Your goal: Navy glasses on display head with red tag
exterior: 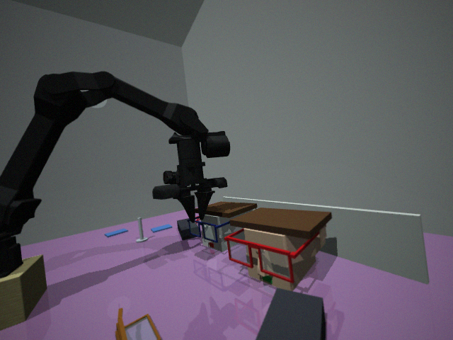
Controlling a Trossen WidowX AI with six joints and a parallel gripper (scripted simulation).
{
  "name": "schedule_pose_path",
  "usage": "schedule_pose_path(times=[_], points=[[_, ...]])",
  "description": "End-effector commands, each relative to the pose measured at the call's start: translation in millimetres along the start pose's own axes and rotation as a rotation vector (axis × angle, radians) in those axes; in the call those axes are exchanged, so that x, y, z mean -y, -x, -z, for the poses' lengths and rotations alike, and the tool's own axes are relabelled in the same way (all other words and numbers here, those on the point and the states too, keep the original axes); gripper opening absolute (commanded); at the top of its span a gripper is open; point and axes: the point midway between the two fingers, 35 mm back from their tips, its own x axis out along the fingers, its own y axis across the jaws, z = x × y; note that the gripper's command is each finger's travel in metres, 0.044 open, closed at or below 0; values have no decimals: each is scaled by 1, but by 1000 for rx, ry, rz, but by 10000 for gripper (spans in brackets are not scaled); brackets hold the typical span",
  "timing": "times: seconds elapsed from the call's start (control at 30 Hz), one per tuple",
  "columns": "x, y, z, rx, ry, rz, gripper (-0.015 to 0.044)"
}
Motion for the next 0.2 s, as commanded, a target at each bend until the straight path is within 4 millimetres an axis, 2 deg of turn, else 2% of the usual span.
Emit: schedule_pose_path(times=[0.0, 0.17], points=[[-8, 1, 1, -4, 5, 1, 107], [-26, 10, 1, -4, 5, -1, 107]])
